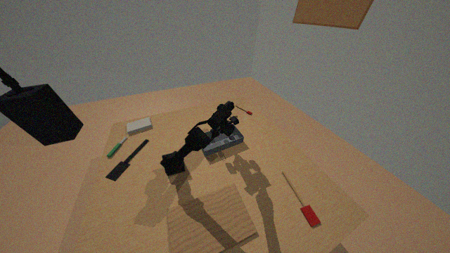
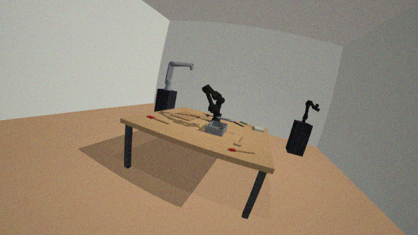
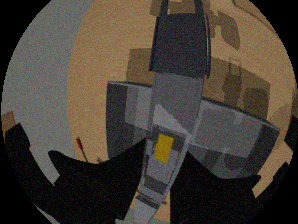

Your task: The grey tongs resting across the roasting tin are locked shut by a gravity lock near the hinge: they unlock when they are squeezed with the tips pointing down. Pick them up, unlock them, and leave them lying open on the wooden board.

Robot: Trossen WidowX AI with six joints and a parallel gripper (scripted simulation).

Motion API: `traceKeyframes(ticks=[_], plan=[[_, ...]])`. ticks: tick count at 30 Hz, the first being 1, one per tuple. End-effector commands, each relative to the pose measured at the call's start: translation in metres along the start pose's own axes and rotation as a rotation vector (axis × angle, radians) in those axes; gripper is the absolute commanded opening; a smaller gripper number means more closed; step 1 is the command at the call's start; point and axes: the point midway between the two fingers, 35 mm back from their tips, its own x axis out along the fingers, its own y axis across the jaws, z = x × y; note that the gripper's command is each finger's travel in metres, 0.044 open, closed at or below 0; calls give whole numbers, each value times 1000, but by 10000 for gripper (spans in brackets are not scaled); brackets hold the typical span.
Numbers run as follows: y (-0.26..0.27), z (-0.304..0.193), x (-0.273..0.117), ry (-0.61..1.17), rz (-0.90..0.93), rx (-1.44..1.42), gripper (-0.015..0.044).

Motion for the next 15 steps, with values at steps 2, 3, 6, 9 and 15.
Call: traceKeyframes(ticks=[2, 3, 6, 9, 15], plan=[[0, -3, -1, 17, -58, -24, -150], [0, -3, -1, 19, -72, -31, -150], [-2, -2, -1, 24, -114, -50, -150], [-3, -2, -2, 29, -157, -69, -150], [-7, 0, -4, 38, -244, -104, -150]])
